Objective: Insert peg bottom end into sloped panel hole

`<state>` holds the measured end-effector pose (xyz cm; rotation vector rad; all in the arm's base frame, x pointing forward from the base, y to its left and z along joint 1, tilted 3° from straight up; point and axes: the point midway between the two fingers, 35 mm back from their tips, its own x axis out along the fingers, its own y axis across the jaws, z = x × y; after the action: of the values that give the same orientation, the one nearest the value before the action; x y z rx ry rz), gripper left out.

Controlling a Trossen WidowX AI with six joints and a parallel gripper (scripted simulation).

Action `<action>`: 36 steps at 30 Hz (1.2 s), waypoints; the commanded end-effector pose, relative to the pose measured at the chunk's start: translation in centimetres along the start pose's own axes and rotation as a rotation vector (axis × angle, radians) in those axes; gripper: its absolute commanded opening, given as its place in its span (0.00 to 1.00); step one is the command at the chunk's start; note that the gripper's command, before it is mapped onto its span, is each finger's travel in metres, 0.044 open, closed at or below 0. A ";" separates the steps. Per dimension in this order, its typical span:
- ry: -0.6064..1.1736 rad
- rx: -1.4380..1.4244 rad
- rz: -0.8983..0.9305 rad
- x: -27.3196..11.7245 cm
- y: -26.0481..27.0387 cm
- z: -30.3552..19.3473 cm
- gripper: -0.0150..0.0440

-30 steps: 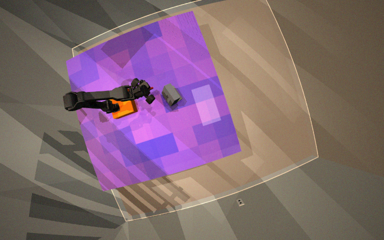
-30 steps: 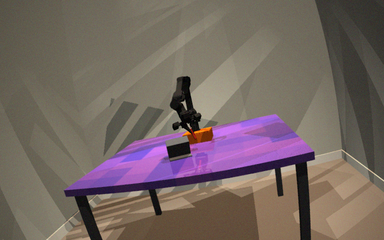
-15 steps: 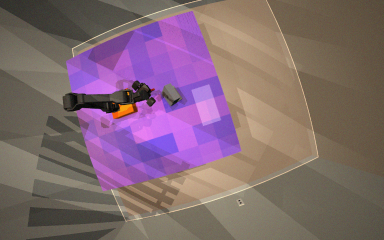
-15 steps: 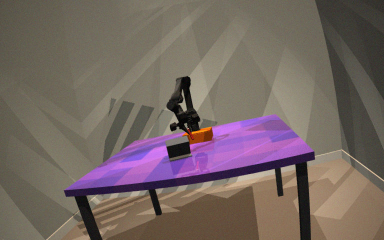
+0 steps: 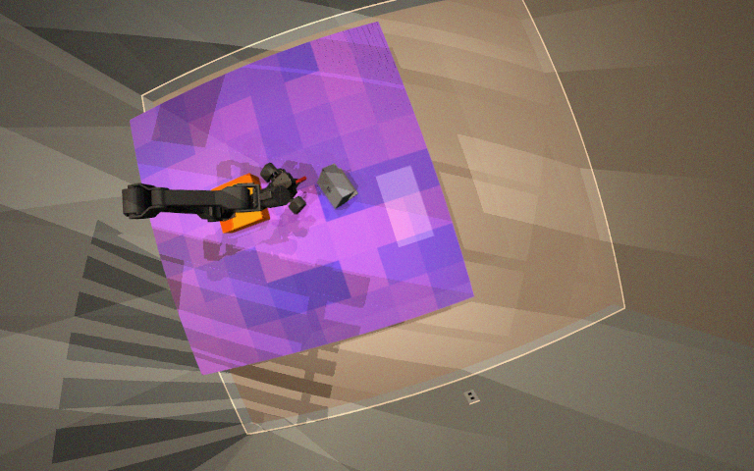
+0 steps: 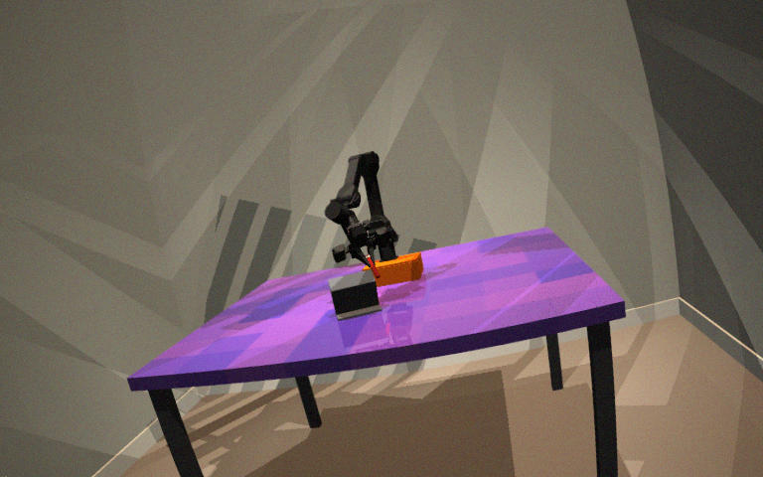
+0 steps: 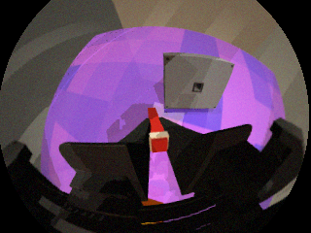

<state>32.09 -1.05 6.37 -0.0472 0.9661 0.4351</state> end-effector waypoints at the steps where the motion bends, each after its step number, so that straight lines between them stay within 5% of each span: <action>1: -0.019 -0.002 0.000 -0.2 -0.2 -0.2 0.25; 36: -0.200 -0.006 -0.061 -2.0 -3.5 -1.2 0.25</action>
<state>31.72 -5.07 6.82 -0.0353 0.7782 0.3776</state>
